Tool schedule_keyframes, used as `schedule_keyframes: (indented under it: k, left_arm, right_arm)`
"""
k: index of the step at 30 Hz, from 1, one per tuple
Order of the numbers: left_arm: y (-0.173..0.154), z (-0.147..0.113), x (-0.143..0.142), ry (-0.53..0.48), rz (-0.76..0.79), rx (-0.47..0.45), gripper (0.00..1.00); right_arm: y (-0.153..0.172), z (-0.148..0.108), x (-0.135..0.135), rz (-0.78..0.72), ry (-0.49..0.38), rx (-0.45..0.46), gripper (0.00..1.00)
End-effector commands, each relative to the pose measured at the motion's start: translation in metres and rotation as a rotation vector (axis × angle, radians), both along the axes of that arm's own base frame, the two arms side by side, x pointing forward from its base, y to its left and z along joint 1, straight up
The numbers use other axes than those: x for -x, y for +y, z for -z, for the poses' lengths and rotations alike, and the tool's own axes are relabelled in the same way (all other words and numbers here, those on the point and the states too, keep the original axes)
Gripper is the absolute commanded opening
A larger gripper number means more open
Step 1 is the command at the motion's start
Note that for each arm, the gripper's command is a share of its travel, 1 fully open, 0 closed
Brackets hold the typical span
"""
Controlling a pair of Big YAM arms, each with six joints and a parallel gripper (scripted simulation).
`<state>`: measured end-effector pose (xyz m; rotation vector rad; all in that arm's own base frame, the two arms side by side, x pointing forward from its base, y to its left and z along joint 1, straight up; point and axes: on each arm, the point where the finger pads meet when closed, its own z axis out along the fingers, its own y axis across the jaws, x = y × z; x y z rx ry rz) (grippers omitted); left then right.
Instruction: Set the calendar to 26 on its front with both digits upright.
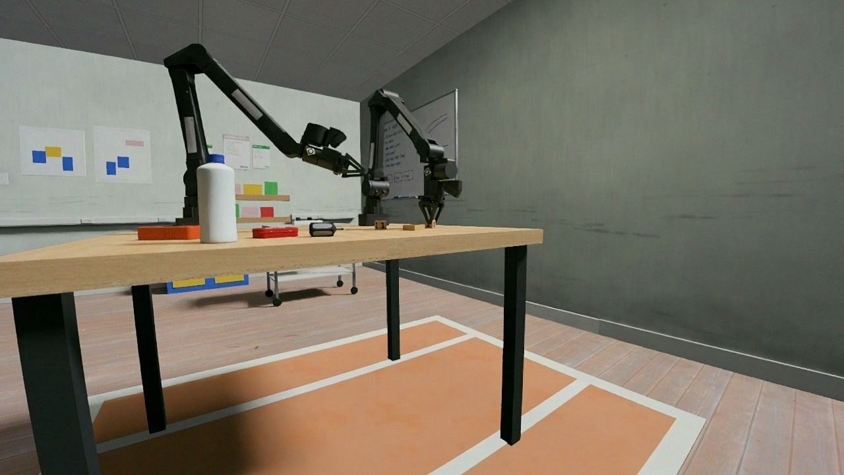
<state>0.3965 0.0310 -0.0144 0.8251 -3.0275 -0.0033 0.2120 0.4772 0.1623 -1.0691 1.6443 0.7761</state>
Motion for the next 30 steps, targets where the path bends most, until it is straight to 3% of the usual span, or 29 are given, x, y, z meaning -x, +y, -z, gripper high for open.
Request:
schedule_keyframes:
  k: [1,19,21,25,27,30]
  left_arm:
    - [-0.006,-0.004,-0.006,-0.019,0.007,0.0,0.45]
    - [0.0,-0.004,-0.004,-0.013,0.002,0.0,0.24]
    - [0.0,-0.004,-0.004,-0.013,0.002,0.0,0.01]
    - [0.0,-0.004,-0.004,-0.013,0.002,0.0,0.0]
    - [0.0,-0.014,-0.008,-0.031,0.004,-0.001,0.23]
    - [0.0,-0.031,-0.013,-0.041,0.005,-0.002,0.24]
  right_arm:
    - [0.01,-0.019,-0.003,-0.003,-0.015,-0.037,1.0]
    - [0.01,-0.019,-0.003,-0.003,-0.015,-0.037,1.0]
    - [0.01,-0.019,-0.003,-0.003,-0.015,-0.037,1.0]
    - [0.01,-0.019,-0.003,-0.003,-0.015,-0.037,1.0]
    - [0.01,-0.019,-0.003,-0.003,-0.015,-0.037,1.0]
    - [0.01,-0.019,-0.003,-0.003,-0.015,-0.037,1.0]
